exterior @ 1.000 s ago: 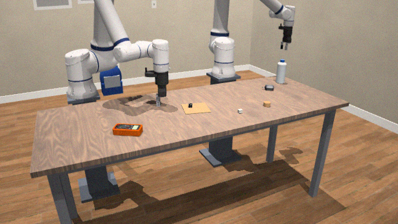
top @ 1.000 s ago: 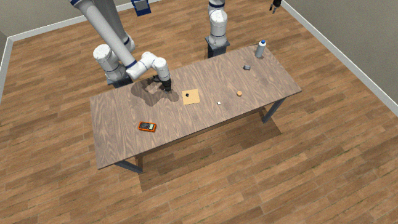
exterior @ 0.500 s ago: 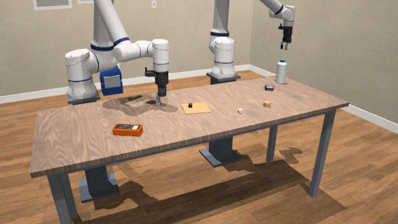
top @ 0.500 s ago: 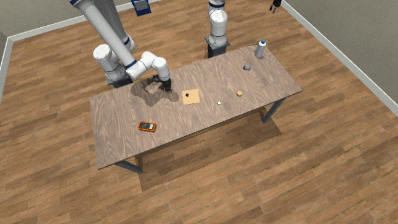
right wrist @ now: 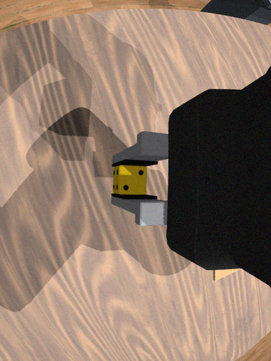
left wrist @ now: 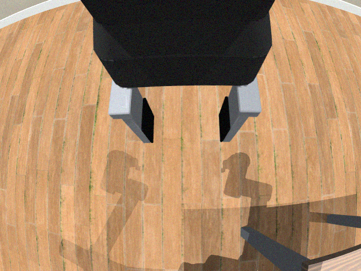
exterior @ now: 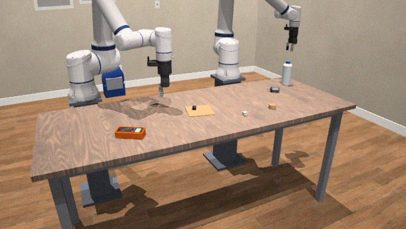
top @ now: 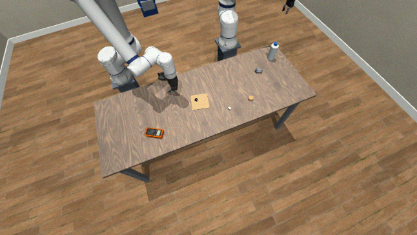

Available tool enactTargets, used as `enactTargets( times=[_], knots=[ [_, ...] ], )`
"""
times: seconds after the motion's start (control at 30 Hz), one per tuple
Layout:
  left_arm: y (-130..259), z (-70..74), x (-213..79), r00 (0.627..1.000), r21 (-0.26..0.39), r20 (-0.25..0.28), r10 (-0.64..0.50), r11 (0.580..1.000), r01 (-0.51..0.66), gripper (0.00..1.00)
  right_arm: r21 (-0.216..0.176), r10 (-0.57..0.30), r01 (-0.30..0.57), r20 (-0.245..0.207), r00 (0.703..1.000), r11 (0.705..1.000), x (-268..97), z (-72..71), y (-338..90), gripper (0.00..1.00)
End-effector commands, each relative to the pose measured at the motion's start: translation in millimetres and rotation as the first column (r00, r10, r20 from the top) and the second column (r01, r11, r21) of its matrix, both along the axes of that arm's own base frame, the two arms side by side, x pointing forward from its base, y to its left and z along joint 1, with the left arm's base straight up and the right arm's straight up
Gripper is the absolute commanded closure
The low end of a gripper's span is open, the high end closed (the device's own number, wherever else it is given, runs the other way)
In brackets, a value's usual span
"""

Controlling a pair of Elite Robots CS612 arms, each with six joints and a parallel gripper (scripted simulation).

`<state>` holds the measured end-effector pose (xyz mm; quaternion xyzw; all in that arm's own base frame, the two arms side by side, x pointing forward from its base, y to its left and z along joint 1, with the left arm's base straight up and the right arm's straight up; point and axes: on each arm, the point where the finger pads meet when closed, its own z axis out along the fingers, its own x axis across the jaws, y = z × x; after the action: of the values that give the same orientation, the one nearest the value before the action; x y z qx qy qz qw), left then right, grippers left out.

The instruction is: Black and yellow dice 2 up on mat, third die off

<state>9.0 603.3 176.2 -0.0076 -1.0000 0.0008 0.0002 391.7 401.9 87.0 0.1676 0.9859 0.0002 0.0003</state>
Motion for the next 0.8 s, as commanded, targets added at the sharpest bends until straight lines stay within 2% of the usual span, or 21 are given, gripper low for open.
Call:
enactTargets(
  times=[0.0, 0.1, 0.5, 0.77],
  knots=[
    [1, 0.8, 0, 1.0, 0.002, 0.0, 0.0, 1.0, 0.0, 0.0, 0.0, 0.0, 0.0, -0.001, 1.0, 1.0, 0, 28.5, 0, 0.6],
    [1, 0.8, 0, 1.0, 0.002, 0.0, 0.0, 1.0, 0.0, 0.0, 0.0, 0.0, 0.0, -0.001, 1.0, 1.0, 0, 32.4, 0, 0.6],
    [1, 0.8, 0, 1.0, 0.002, 0.0, 0.0, 1.0, 0.0, 0.0, 0.0, -0.003, 0.003, -0.001, 1.0, 1.0, 2, 32.8, 1, 0.6],
    [1, 0.8, 0, 1.0, 0.002, 0.0, 0.0, 1.0, 0.0, 0.0, 0.0, -0.082, 0.082, -0.001, 0.997, 0.997, 34, 39.0, 39, 0.6]
  ],
)
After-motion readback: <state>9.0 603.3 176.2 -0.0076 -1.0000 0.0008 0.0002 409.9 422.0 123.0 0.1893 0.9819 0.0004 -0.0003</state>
